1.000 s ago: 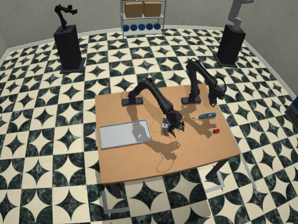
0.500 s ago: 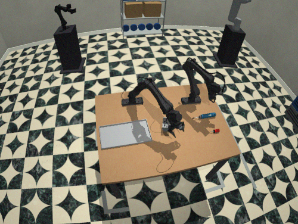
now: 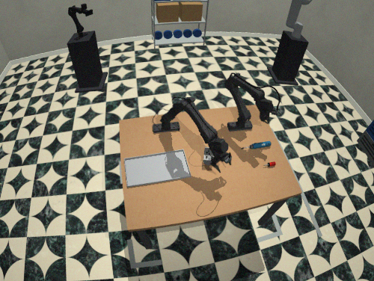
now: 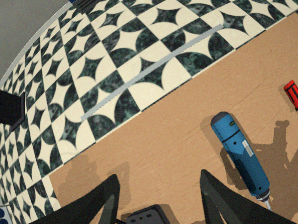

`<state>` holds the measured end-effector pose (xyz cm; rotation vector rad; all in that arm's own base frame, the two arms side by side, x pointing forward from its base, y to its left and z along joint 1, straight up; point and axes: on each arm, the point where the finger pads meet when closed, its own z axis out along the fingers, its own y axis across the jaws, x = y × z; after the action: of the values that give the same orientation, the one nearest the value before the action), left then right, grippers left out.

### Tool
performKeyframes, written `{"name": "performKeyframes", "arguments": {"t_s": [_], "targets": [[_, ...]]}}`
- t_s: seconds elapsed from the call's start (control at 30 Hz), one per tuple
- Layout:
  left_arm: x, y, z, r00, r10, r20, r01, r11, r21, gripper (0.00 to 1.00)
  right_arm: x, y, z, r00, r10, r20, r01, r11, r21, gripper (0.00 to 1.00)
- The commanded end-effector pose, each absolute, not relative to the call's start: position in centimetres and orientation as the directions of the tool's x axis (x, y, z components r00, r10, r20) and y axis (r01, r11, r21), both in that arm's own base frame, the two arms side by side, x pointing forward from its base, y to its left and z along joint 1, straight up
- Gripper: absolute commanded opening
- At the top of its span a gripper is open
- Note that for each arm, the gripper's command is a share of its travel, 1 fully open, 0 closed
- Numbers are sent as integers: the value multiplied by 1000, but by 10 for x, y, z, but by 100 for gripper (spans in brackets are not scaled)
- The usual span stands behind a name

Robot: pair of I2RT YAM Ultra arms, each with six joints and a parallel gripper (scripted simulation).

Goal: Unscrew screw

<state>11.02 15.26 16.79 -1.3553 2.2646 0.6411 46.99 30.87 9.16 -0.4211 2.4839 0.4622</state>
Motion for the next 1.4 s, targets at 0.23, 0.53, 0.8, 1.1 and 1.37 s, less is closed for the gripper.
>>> {"name": "performKeyframes", "arguments": {"t_s": [0.23, 0.53, 0.8, 1.1, 1.37], "targets": [[70, 159, 187, -534, -567, -627, -841, 429, 328, 65, 472, 308, 101, -781, -185, -597, -389, 892, 232, 86], [70, 159, 189, -531, -566, -631, -843, 428, 325, 65, 472, 308, 101, -781, -185, -597, -389, 892, 232, 86], [70, 159, 189, -531, -566, -631, -843, 428, 325, 65, 472, 308, 101, -781, -185, -597, -389, 892, 232, 86], [71, 159, 189, -531, -565, -632, -843, 428, 325, 65, 472, 308, 101, -781, -185, -597, -389, 892, 232, 86], [71, 159, 189, -530, -566, -632, -843, 428, 325, 65, 472, 308, 101, -781, -185, -597, -389, 892, 232, 86]]}}
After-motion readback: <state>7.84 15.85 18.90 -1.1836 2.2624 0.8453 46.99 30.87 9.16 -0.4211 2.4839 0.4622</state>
